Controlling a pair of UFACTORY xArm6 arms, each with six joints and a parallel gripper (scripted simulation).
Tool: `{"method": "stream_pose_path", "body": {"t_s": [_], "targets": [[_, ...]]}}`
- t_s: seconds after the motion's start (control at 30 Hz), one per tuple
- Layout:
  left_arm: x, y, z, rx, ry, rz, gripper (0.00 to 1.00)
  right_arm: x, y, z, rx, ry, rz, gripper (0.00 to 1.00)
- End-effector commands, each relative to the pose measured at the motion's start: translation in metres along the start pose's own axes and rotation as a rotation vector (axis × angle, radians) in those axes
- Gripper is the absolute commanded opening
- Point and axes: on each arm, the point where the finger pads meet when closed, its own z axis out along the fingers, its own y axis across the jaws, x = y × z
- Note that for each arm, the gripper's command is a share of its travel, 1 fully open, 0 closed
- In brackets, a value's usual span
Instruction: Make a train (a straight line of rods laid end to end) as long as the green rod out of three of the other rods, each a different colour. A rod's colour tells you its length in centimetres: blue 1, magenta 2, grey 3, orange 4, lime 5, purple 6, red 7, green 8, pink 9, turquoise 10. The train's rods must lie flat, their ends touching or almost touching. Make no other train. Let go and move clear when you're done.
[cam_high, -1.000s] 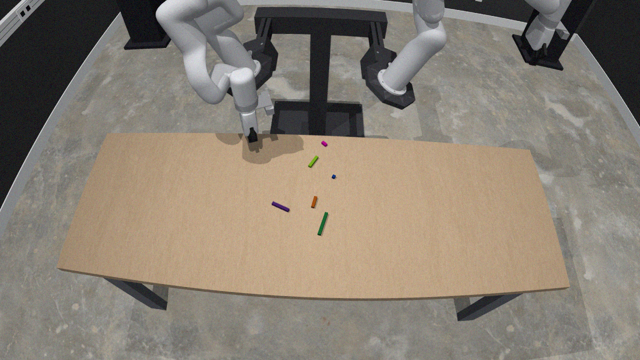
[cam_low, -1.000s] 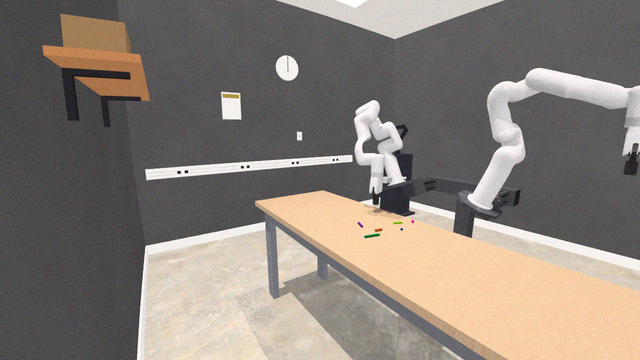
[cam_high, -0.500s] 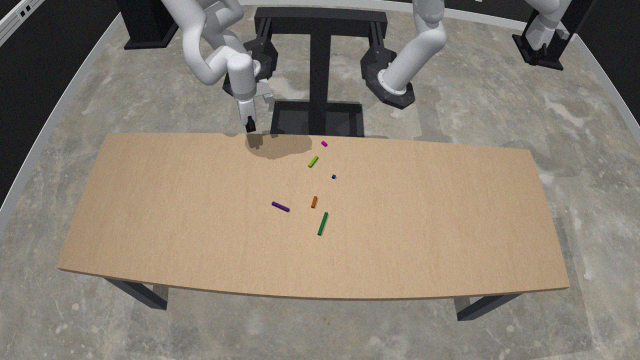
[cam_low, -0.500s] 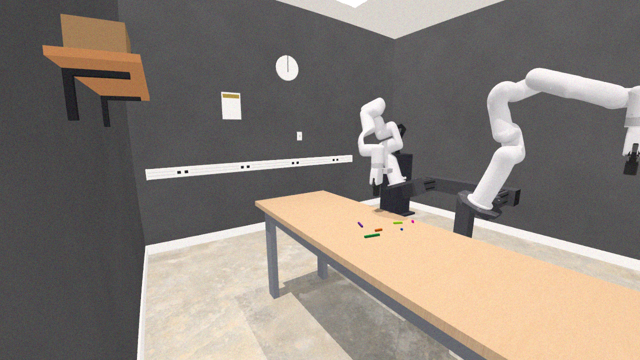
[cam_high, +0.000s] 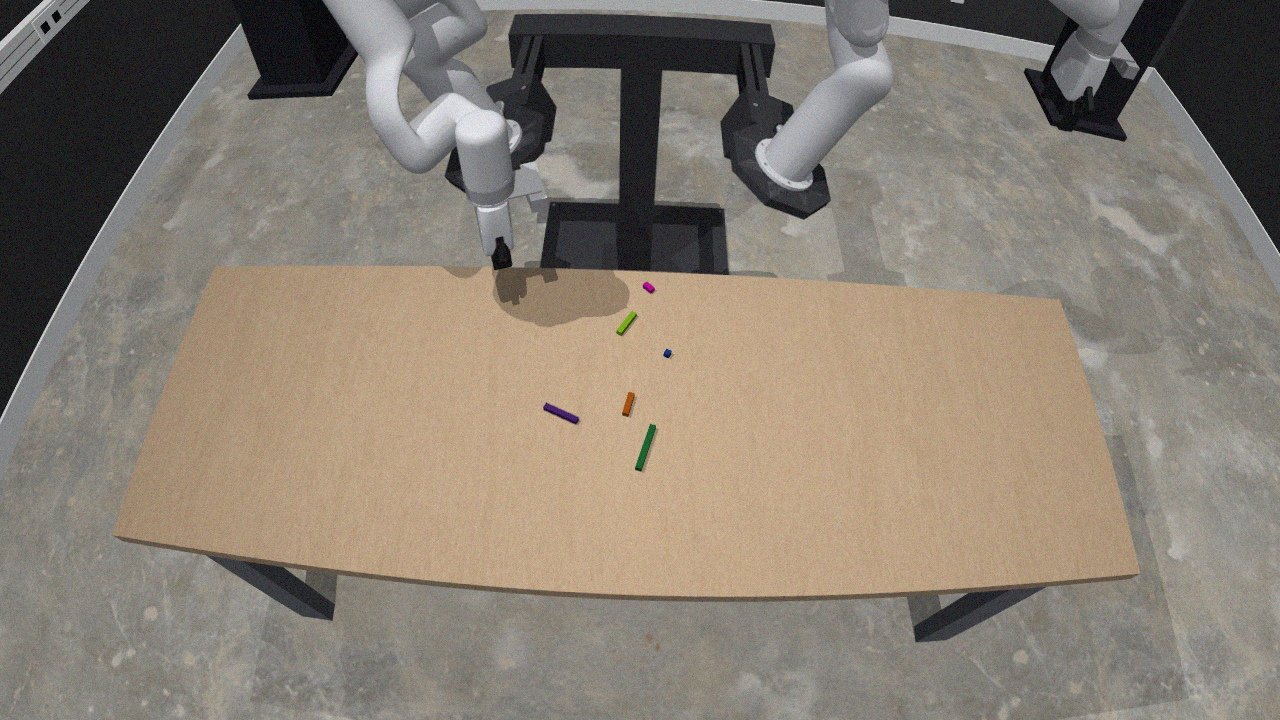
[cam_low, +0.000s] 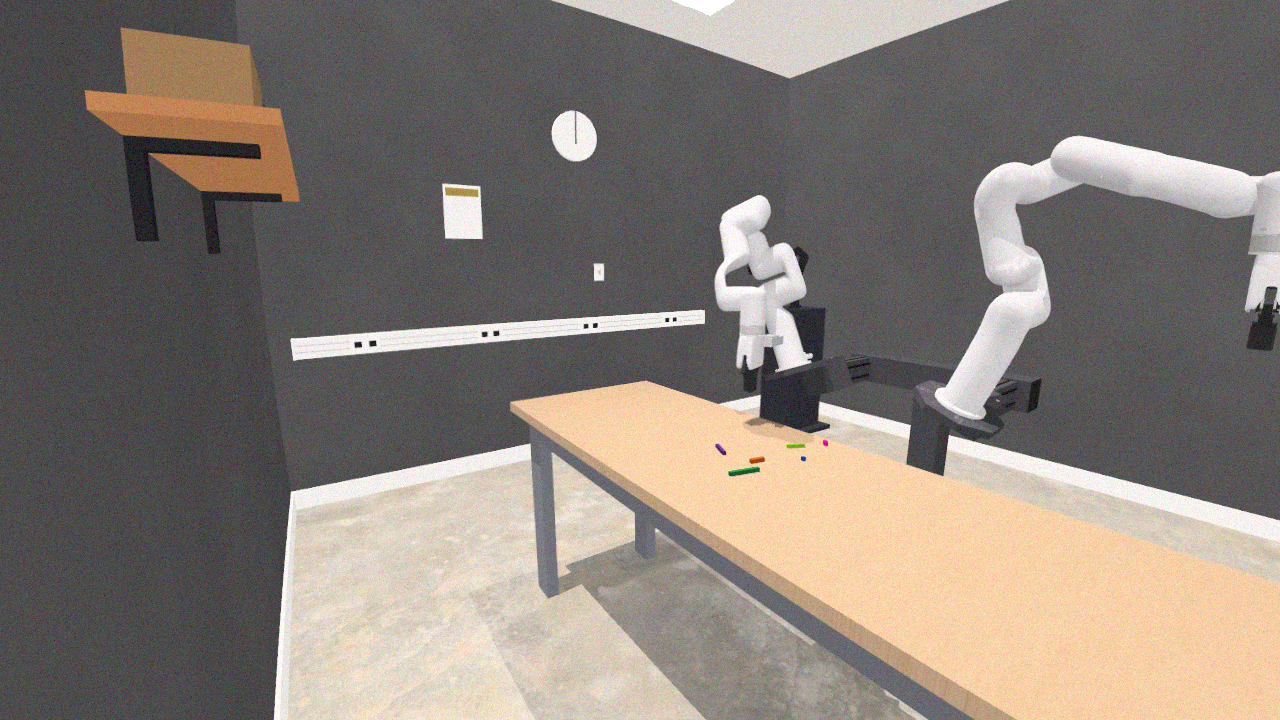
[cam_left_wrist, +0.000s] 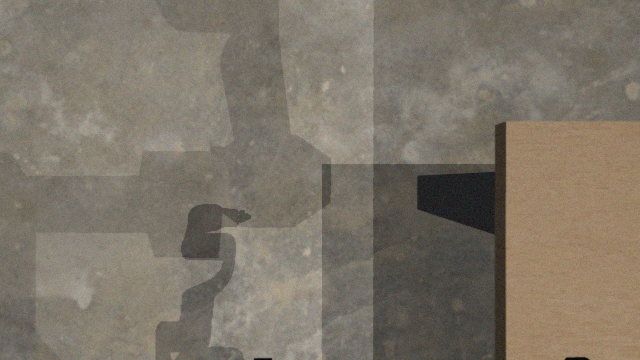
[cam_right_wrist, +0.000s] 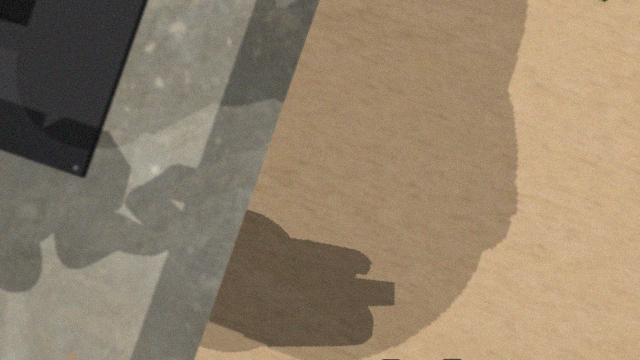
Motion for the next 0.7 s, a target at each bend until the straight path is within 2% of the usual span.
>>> {"method": "stream_pose_path", "body": {"t_s": [0.0,0.07,0.13,0.2,0.63,0.67], "targets": [[0.001,0.0,-0.002,0.0,0.005,0.0,1.0,0.0,0.044,-0.005,-0.008,-0.011,0.049,0.06],[0.001,0.0,-0.002,0.0,0.005,0.0,1.0,0.001,0.06,-0.006,-0.009,-0.015,0.069,0.06],[0.001,0.0,-0.002,0.0,0.005,0.0,1.0,0.001,0.06,-0.006,-0.009,-0.015,0.069,0.06],[0.001,0.0,-0.002,0.0,0.005,0.0,1.0,0.004,0.091,-0.008,-0.012,-0.021,0.108,0.06],[0.001,0.0,-0.002,0.0,0.005,0.0,1.0,0.027,0.188,-0.011,-0.015,-0.025,0.238,0.06],[0.001,0.0,-0.002,0.0,0.005,0.0,1.0,0.027,0.188,-0.011,-0.015,-0.025,0.238,0.06]]}}
